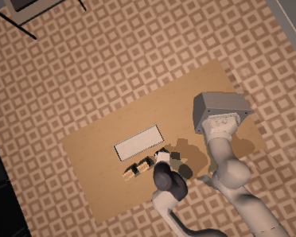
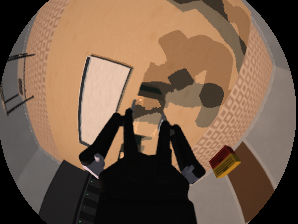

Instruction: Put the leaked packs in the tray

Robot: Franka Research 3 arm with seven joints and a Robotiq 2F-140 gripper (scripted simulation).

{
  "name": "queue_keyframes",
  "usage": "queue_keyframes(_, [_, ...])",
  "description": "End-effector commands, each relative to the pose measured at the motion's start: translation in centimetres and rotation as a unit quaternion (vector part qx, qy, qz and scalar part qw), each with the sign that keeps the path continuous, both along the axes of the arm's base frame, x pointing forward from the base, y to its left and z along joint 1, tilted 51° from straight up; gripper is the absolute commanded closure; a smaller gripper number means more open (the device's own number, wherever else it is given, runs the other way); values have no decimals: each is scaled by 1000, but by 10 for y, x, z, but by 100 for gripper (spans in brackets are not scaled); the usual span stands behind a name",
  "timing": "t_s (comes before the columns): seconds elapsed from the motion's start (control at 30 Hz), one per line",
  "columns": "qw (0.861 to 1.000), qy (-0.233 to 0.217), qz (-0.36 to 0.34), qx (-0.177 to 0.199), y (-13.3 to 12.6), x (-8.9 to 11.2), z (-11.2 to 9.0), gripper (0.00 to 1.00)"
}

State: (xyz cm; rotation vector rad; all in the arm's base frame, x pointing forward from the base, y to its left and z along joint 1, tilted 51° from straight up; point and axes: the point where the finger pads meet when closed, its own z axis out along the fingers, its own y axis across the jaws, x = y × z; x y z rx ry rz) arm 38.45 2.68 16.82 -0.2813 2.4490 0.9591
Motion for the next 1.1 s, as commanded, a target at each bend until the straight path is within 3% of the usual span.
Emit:
queue_keyframes(0.0, [1000,0,1,0,1,0,-1,75])
queue_keyframes(0.47, [1000,0,1,0,1,0,-1,75])
queue_keyframes(0.5, [1000,0,1,0,1,0,-1,45])
queue_keyframes(1.07, [1000,0,1,0,1,0,-1,45])
